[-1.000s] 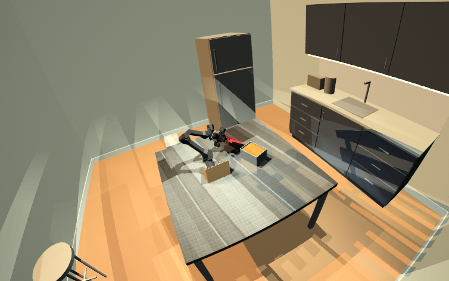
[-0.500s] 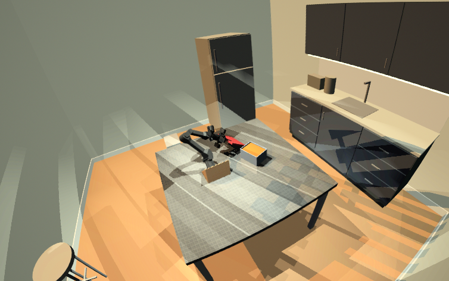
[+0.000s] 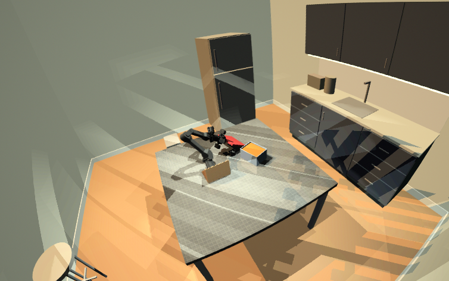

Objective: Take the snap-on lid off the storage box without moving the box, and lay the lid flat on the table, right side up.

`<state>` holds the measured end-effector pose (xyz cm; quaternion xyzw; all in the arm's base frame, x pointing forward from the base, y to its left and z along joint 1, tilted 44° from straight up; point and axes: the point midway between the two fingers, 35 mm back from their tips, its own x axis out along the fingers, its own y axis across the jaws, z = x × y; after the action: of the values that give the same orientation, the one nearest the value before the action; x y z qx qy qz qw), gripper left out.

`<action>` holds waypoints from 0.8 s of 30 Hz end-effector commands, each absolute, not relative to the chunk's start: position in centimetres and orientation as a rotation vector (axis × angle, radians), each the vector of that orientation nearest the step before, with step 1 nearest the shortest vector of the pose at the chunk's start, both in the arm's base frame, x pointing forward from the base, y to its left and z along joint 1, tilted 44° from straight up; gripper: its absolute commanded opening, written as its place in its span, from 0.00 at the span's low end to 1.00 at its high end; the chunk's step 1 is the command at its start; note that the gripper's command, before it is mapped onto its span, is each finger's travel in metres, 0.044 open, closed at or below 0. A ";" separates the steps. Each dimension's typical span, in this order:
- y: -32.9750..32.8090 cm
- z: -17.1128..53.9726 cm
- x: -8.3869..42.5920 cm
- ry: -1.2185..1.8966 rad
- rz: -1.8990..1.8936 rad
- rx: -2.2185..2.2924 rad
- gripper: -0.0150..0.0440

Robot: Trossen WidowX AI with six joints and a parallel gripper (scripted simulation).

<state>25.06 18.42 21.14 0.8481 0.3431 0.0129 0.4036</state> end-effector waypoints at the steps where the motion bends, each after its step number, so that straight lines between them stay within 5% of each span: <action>1: 19.4 19.7 24.6 0.917 0.011 2.115 0.25; 24: 20.7 18.4 24.6 0.917 0.011 2.116 0.25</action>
<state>25.01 20.12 19.82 0.8462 0.3488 0.0170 0.4024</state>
